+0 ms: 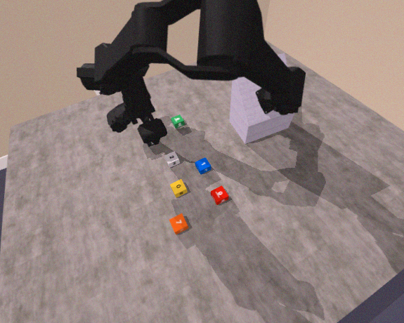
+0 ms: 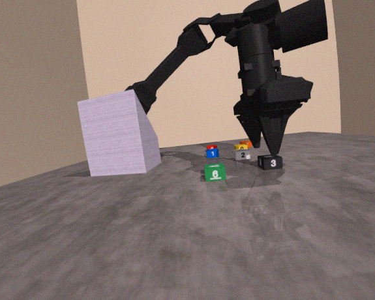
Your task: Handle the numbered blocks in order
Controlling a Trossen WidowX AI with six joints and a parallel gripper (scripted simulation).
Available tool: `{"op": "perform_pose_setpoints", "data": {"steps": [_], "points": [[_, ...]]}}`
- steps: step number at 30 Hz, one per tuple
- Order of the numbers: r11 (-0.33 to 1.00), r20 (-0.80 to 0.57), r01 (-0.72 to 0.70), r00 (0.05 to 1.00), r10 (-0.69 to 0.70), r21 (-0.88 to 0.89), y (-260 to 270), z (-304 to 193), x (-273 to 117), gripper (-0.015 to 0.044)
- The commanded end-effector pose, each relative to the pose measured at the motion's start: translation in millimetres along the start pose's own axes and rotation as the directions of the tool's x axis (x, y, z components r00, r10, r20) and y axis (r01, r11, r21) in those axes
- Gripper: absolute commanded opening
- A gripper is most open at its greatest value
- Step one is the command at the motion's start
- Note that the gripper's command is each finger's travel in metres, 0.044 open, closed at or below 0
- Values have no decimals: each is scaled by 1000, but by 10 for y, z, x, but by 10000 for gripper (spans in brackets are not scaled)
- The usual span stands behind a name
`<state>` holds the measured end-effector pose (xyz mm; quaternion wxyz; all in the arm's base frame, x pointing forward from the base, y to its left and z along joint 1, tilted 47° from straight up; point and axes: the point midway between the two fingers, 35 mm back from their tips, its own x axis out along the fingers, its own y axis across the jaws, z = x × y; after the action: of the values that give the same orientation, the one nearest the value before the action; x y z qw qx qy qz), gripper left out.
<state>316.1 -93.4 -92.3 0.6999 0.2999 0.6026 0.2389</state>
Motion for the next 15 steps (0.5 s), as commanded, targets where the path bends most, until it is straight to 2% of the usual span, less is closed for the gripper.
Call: {"op": "perform_pose_setpoints", "data": {"steps": [1,10,15], "points": [[1000,-4,-10,1000,10,9,10,-29,102,400],[1000,-4,-11,1000,11,9,15,-33,219,400],[1000,-4,-11,1000,11,9,15,-33,219,269]]}}
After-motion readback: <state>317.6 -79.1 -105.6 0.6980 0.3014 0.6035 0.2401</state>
